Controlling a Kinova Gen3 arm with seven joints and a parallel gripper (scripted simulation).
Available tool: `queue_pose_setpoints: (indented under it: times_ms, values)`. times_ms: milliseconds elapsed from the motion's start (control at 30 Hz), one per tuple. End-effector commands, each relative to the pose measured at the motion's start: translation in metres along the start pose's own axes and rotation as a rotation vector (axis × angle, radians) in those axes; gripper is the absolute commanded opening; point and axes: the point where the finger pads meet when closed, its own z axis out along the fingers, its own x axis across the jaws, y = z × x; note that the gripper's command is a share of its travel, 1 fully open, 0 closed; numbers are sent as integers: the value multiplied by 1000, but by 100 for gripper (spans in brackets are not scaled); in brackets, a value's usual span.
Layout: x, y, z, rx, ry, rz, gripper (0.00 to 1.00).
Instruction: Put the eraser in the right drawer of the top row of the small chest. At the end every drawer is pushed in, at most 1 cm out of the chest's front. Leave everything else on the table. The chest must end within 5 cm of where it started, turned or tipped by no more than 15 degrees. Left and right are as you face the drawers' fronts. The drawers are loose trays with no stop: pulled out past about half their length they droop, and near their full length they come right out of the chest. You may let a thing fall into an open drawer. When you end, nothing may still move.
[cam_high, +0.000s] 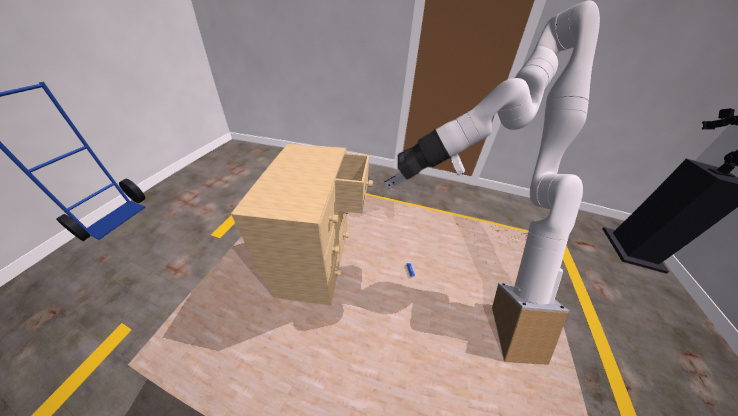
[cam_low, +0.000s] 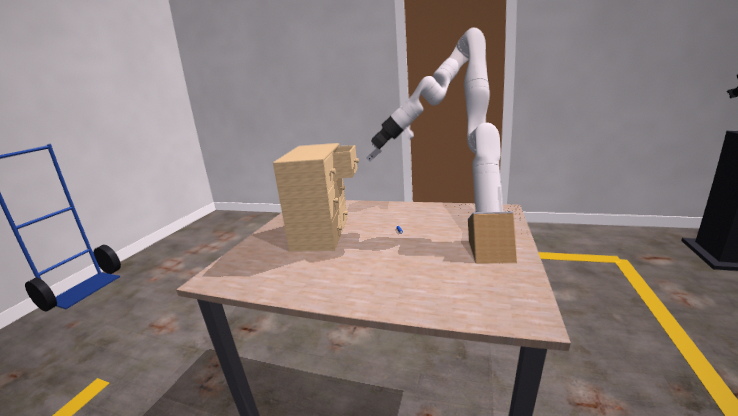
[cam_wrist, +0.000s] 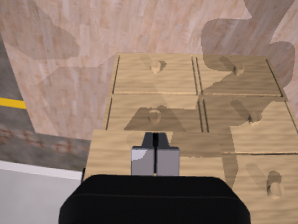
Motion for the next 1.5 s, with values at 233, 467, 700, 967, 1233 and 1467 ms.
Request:
queue_pose_setpoints:
  times_ms: [233,467,700,967,1233,1467]
  values:
    - [0,7,8,0,0,0,0]
    - [0,12,14,0,0,0,0]
    - [0,19,23,0,0,0,0]
    - [0,26,31,0,0,0,0]
    - [0,36,43,0,0,0,0]
    - [0,43,52,0,0,0,0]
